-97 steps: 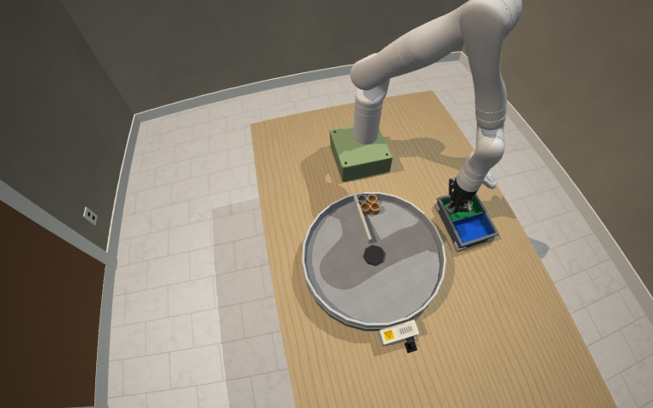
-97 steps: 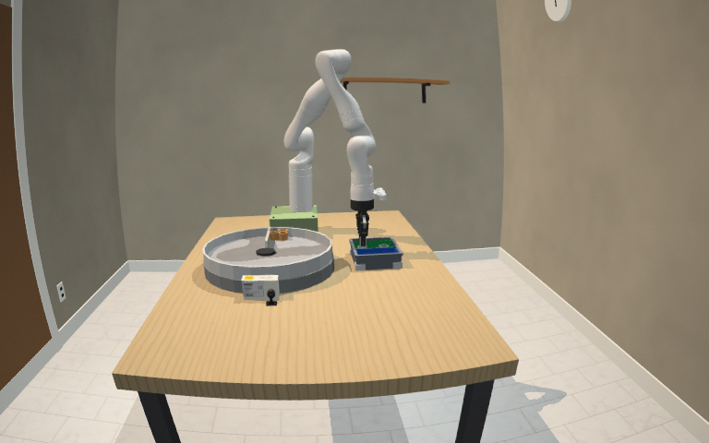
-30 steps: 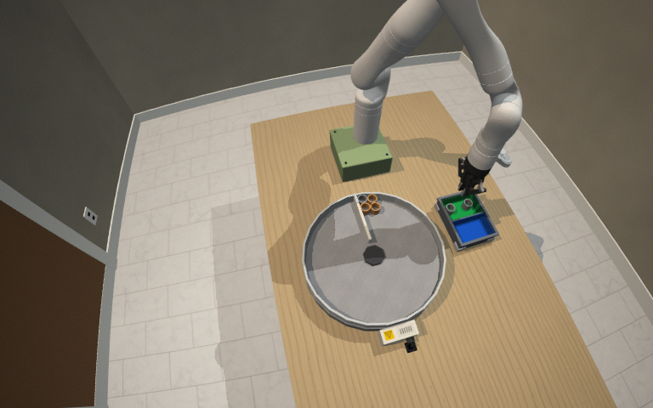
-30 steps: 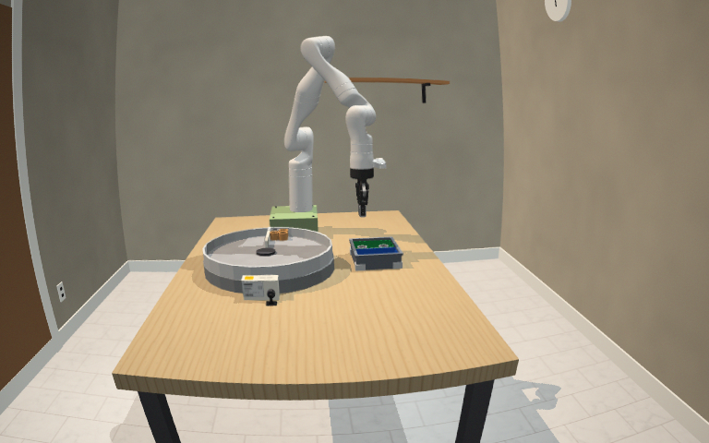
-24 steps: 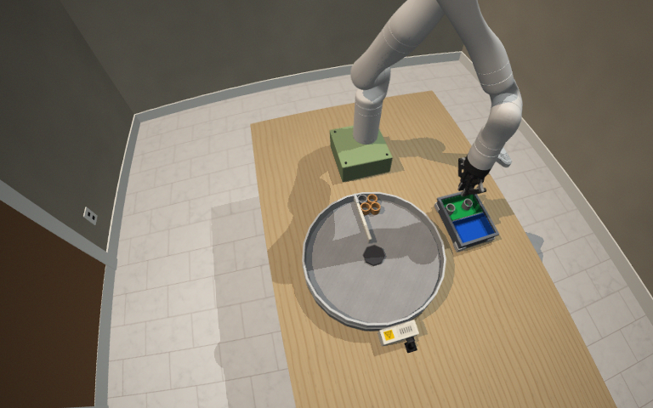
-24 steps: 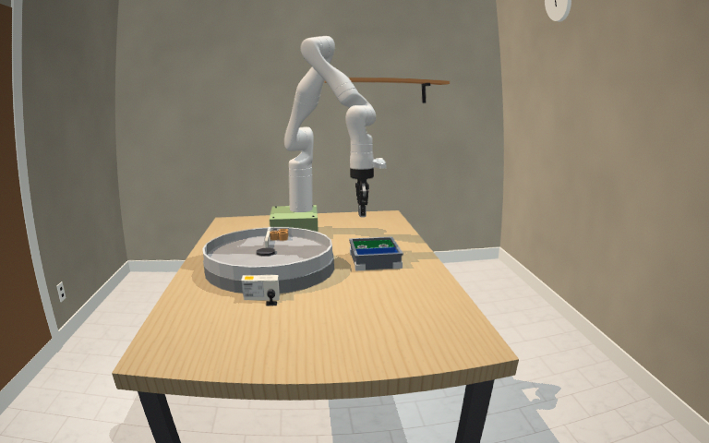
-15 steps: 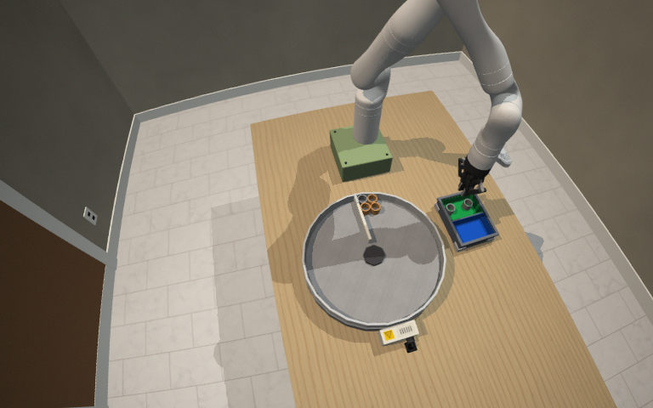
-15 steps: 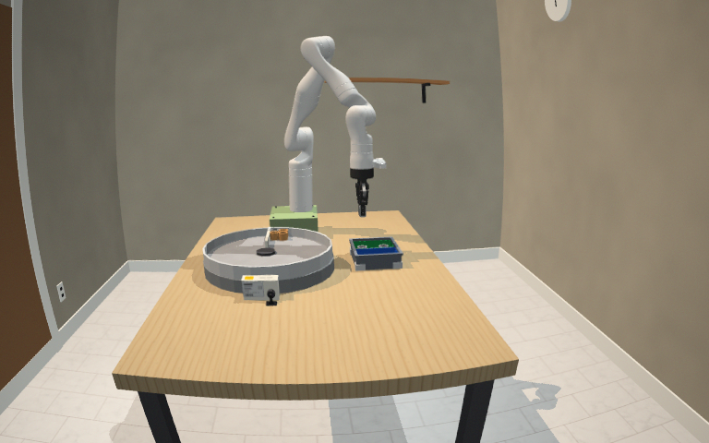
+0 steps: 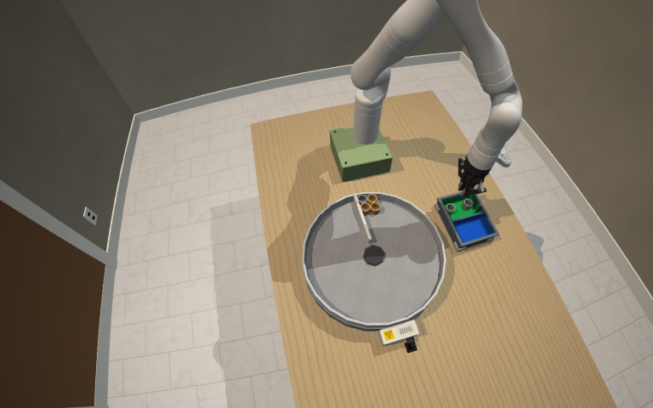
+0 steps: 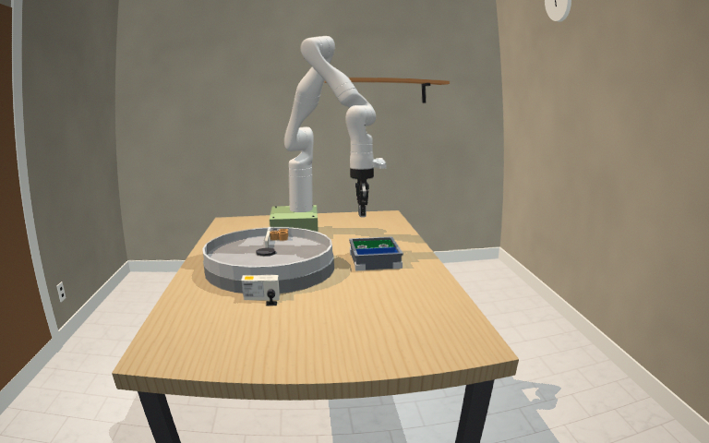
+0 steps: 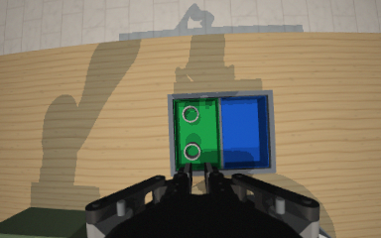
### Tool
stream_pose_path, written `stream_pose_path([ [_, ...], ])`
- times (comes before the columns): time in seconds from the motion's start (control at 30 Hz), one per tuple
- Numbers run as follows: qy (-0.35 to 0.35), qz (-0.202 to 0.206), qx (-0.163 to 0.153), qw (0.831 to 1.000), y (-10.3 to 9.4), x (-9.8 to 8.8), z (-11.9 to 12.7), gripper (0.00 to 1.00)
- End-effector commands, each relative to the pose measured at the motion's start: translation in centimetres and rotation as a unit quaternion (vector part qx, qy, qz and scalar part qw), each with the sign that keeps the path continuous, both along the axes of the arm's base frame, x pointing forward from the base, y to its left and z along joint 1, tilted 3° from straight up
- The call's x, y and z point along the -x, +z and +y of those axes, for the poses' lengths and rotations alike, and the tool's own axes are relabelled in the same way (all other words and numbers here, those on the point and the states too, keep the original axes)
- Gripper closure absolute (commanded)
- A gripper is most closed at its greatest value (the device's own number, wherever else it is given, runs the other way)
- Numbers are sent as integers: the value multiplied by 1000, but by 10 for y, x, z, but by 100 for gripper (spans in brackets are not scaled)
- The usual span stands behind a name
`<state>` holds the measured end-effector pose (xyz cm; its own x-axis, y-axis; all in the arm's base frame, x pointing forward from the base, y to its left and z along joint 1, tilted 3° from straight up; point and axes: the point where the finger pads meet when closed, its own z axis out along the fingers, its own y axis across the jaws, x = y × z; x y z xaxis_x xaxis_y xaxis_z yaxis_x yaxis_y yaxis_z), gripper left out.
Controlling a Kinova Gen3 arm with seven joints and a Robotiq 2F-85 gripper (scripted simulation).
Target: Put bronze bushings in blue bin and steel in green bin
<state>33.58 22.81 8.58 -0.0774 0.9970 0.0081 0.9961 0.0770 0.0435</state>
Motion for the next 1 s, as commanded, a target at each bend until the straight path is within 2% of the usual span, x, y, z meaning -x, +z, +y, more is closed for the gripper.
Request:
stream_pose_path([
  [0.0, 0, -1, 0, 1000, 1, 0, 0, 84],
  [0.3, 0, -1, 0, 1000, 1, 0, 0, 84],
  [0.37, 0, -1, 0, 1000, -1, 2, -21, 86],
  [0.43, 0, -1, 0, 1000, -1, 2, -21, 86],
  [0.53, 0, -1, -1, 1000, -2, 5, -53, 86],
  [0.63, 0, -1, -1, 1000, -2, 5, -53, 86],
  [0.8, 0, -1, -1, 1000, -5, 10, -106, 86],
  [0.9, 0, -1, -1, 1000, -5, 10, -106, 86],
  [0.93, 0, -1, -1, 1000, -6, 11, -117, 86],
  [0.97, 0, -1, -1, 1000, -6, 11, -117, 86],
])
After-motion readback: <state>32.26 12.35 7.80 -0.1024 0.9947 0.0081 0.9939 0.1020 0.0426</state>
